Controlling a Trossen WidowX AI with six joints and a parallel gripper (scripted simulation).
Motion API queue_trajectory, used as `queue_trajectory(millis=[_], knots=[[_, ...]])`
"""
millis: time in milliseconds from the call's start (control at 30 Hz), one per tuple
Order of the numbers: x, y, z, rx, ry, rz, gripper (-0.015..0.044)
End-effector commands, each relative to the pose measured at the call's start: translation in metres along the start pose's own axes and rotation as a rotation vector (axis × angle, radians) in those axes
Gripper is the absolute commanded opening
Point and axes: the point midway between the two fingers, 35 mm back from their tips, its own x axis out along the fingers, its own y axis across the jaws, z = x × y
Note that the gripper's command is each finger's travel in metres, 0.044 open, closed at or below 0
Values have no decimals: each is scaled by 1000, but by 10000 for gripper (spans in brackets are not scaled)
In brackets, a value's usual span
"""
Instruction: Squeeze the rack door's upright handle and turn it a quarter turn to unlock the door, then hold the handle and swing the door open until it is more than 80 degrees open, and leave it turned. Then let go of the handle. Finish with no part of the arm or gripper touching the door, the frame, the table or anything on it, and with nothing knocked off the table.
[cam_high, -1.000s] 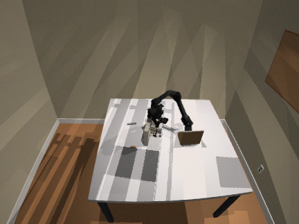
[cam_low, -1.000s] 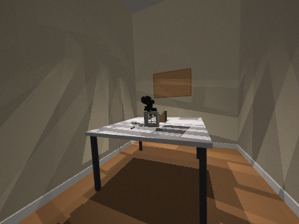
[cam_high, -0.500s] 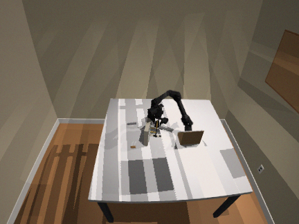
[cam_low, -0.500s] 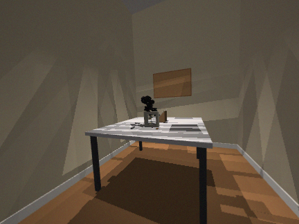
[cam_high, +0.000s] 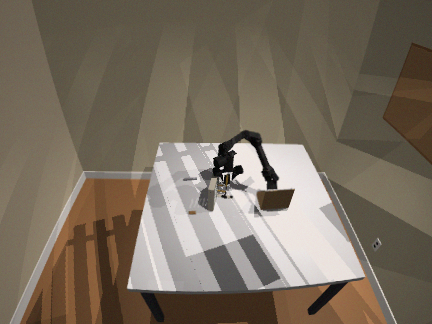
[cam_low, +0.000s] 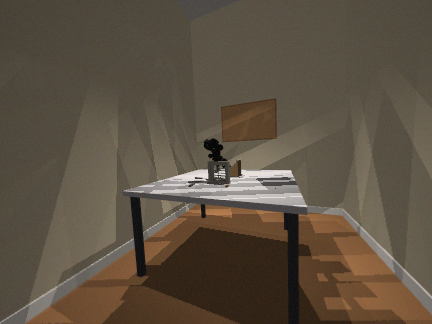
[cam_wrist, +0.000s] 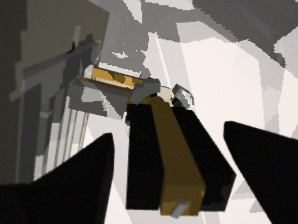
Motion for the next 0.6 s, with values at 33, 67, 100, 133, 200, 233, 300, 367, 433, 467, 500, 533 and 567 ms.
queue_trajectory(millis=[33, 67, 100, 133, 200, 233, 300, 367, 433, 467, 500, 533, 567], knots=[[2, 2, 0, -209, -4, 1, 297], [2, 2, 0, -259, -4, 1, 297], [2, 2, 0, -309, -4, 1, 297], [2, 2, 0, -358, -4, 1, 297], [2, 2, 0, -457, -4, 0, 297], [2, 2, 0, -507, -4, 0, 297], [2, 2, 0, -606, -4, 0, 297], [2, 2, 0, -705, -4, 0, 297], [2, 2, 0, -804, -4, 0, 297], [2, 2, 0, -854, -4, 0, 297], [2, 2, 0, -903, -4, 0, 297], [2, 2, 0, -953, -4, 0, 297], [2, 2, 0, -1002, -4, 0, 297]])
